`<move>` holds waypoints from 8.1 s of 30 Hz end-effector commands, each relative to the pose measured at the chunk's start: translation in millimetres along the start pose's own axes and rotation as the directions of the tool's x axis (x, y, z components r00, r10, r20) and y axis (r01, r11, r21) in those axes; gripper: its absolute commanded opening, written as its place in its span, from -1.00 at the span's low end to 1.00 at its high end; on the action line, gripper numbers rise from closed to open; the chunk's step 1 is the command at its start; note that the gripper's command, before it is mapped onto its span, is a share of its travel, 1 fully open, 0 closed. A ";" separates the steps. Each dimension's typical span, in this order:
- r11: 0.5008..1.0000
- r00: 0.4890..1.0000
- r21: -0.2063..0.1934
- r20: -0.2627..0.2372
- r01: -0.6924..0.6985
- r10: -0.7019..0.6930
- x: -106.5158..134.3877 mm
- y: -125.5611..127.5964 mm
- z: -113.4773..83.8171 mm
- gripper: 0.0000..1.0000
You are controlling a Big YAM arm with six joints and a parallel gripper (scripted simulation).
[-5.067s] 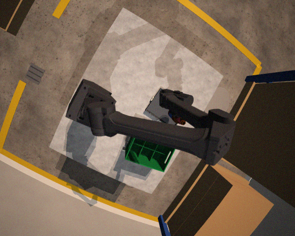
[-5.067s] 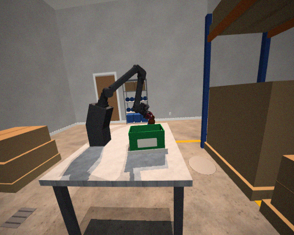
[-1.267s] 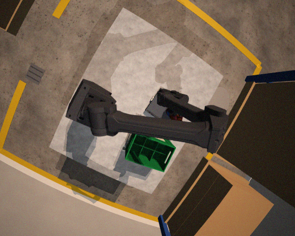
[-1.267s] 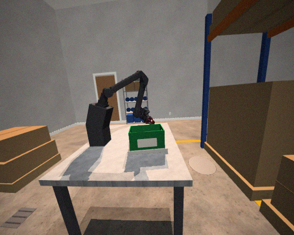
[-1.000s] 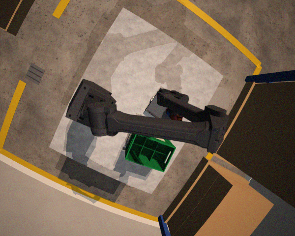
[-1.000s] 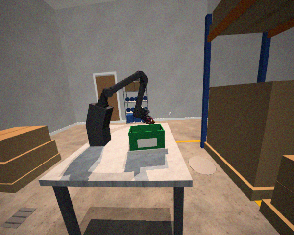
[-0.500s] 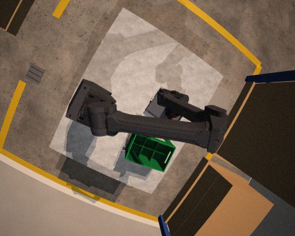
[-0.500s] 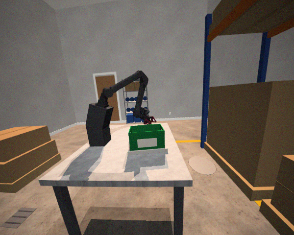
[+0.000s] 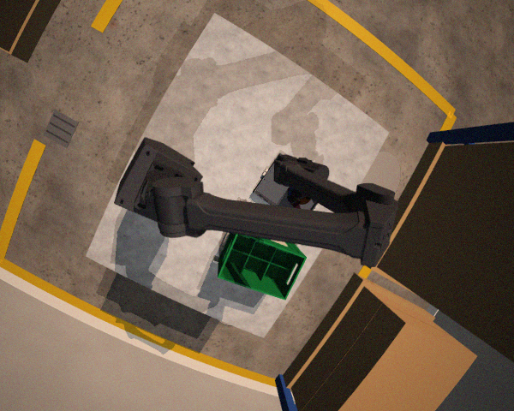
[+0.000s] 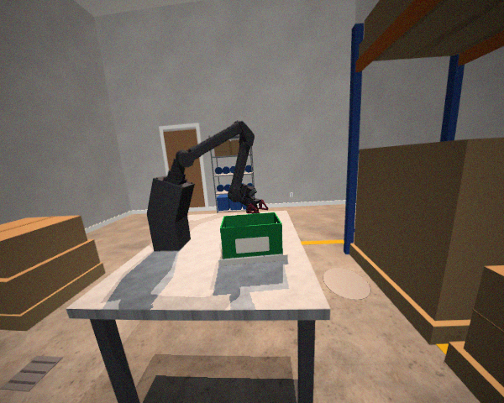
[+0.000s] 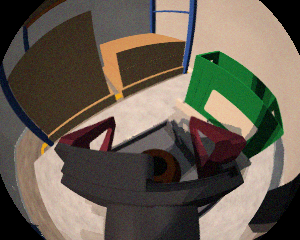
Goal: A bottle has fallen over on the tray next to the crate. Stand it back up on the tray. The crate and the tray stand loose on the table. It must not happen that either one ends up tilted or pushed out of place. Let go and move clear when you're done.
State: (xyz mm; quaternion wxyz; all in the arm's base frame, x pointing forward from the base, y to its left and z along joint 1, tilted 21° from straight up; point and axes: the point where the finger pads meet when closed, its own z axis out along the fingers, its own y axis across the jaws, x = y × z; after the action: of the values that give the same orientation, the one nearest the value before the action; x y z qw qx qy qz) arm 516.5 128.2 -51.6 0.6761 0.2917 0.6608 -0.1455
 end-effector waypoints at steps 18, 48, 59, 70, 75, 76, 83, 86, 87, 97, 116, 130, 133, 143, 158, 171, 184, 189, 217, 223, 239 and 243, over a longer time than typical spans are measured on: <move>1.000 1.000 0.003 0.009 -0.010 0.010 0.1 -2.2 2.2 1.00; 1.000 1.000 0.003 0.009 -0.010 0.010 0.1 -2.2 2.2 1.00; 1.000 1.000 0.003 0.009 -0.010 0.010 0.1 -2.2 2.2 1.00; 1.000 1.000 0.003 0.009 -0.010 0.010 0.1 -2.2 2.2 1.00; 1.000 1.000 0.003 0.009 -0.010 0.010 0.1 -2.2 2.2 1.00; 1.000 1.000 0.003 0.009 -0.010 0.010 0.1 -2.2 2.2 1.00; 1.000 1.000 0.003 0.010 -0.011 0.011 -0.5 -2.0 2.1 1.00; 1.000 1.000 0.002 0.012 -0.016 0.016 -4.2 -0.4 1.7 1.00; 1.000 1.000 0.001 0.013 -0.020 0.020 -6.6 0.5 1.4 1.00; 0.999 0.999 -0.012 0.016 -0.035 0.036 -19.0 7.7 -5.0 1.00; 1.000 1.000 -0.012 0.004 -0.022 0.022 -44.1 6.2 -18.6 1.00; 1.000 1.000 -0.010 0.004 -0.024 0.024 -71.7 5.6 -27.9 1.00; 1.000 1.000 -0.012 0.004 -0.024 0.024 -77.7 6.1 -31.2 1.00; 1.000 1.000 -0.011 0.004 -0.024 0.024 -93.7 5.1 -36.2 1.00; 1.000 1.000 -0.009 0.005 -0.026 0.026 -102.2 5.5 -37.9 1.00; 1.000 1.000 -0.009 0.003 -0.020 0.020 -100.2 4.5 -38.2 -1.00; 1.000 1.000 -0.009 0.003 -0.019 0.019 -100.2 4.5 -38.2 -1.00; 1.000 1.000 -0.009 0.003 -0.019 0.019 -100.2 4.5 -38.2 -1.00; 1.000 1.000 -0.009 0.003 -0.019 0.019 -100.2 4.5 -38.2 -1.00; 1.000 1.000 -0.009 0.003 -0.019 0.019 -100.2 4.5 -38.2 -1.00; 1.000 1.000 -0.009 0.003 -0.019 0.019 -100.2 4.5 -38.2 -1.00; 1.000 1.000 -0.009 0.003 -0.019 0.019 -100.2 4.5 -38.2 -1.00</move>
State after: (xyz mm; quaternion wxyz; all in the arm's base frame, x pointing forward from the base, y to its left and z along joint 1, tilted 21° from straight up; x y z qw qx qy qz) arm 482.2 130.0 43.1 0.6793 0.2956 0.6565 -0.1422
